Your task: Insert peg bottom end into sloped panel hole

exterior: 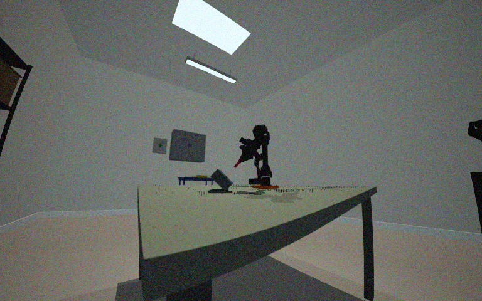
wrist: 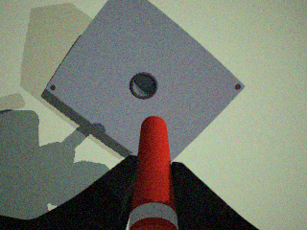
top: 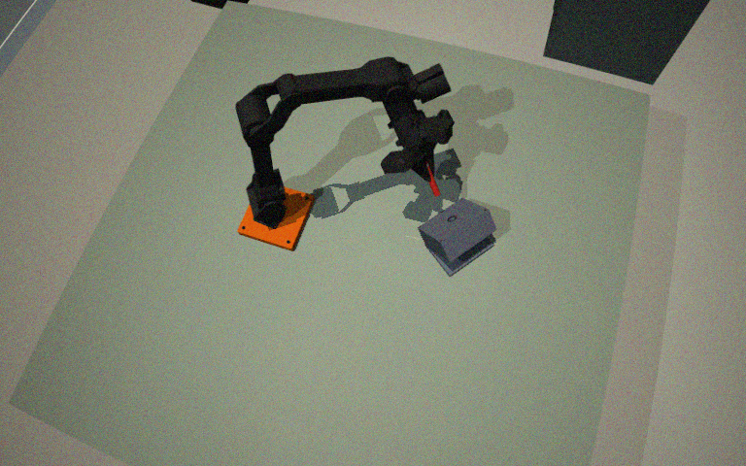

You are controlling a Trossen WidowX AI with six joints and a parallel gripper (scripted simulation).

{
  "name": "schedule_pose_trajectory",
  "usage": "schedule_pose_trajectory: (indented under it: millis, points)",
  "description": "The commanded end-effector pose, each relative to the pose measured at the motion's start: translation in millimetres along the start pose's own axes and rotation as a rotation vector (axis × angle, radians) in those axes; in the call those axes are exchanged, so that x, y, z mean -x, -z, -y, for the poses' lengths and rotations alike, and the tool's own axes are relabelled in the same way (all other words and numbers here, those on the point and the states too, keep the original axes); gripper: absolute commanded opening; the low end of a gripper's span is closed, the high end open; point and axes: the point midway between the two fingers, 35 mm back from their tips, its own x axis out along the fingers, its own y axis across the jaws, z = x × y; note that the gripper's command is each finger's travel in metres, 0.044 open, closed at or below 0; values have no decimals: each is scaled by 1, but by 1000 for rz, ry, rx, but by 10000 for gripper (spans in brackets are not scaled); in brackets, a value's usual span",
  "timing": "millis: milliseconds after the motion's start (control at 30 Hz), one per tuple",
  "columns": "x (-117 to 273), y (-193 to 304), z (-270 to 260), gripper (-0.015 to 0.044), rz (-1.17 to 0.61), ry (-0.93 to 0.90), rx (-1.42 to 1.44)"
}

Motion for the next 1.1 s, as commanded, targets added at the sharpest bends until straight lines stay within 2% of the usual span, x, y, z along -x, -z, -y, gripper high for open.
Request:
schedule_pose_trajectory:
  millis: [0,1067]
  points:
    - [-6,-1,-1,0,9,2,5]
    - [-45,-1,-8,0,43,-5,3]
